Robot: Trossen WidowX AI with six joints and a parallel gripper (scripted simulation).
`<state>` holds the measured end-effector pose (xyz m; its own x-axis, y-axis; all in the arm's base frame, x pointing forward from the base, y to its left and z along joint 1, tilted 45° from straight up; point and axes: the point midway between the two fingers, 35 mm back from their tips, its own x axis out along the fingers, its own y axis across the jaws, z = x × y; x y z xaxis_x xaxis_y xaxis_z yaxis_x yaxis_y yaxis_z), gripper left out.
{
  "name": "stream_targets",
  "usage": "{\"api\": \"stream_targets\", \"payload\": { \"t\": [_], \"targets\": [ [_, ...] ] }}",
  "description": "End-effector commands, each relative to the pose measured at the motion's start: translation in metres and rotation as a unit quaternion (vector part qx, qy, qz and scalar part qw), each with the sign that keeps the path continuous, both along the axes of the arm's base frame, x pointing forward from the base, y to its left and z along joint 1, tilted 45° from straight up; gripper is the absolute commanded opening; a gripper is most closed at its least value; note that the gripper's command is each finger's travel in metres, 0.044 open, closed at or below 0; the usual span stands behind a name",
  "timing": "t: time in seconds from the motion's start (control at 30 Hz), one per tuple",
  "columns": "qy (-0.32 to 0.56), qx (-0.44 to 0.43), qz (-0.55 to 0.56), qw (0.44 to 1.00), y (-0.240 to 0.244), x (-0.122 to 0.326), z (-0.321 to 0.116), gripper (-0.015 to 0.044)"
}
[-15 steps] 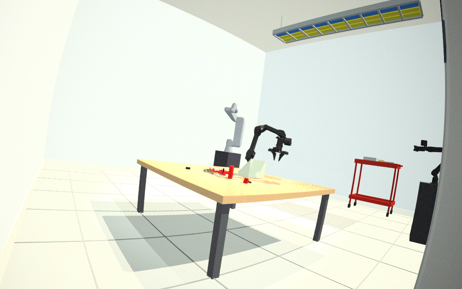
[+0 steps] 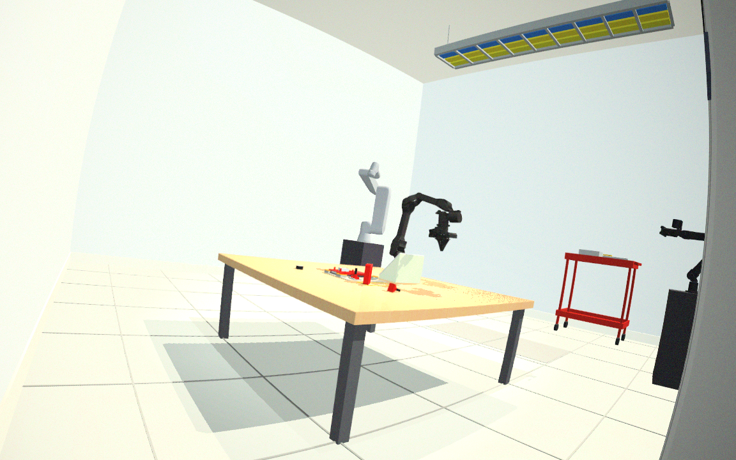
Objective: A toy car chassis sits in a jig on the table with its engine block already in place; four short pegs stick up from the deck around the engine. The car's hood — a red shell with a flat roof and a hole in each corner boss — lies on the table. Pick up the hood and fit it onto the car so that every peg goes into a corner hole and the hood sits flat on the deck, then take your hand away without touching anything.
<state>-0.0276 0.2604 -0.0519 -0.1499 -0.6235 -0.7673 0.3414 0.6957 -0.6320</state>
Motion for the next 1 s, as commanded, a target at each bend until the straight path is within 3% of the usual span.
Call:
{"api": "stream_targets", "payload": {
  "t": [0.0,0.2,0.47,0.87,0.97],
  "targets": [
    [-0.079,0.008,-0.1,0.992,0.014,0.061,-0.009,0.0],
    [-0.164,-0.001,-0.201,0.966,0.014,0.121,-0.015,0.0],
    [-0.325,-0.044,-0.397,0.857,-0.022,0.239,-0.02,0.0],
    [-0.558,-0.129,-0.609,0.549,-0.139,0.379,-0.02,0.0],
    [-0.579,-0.138,-0.623,0.507,-0.157,0.391,-0.02,0.0]
  ]
}}
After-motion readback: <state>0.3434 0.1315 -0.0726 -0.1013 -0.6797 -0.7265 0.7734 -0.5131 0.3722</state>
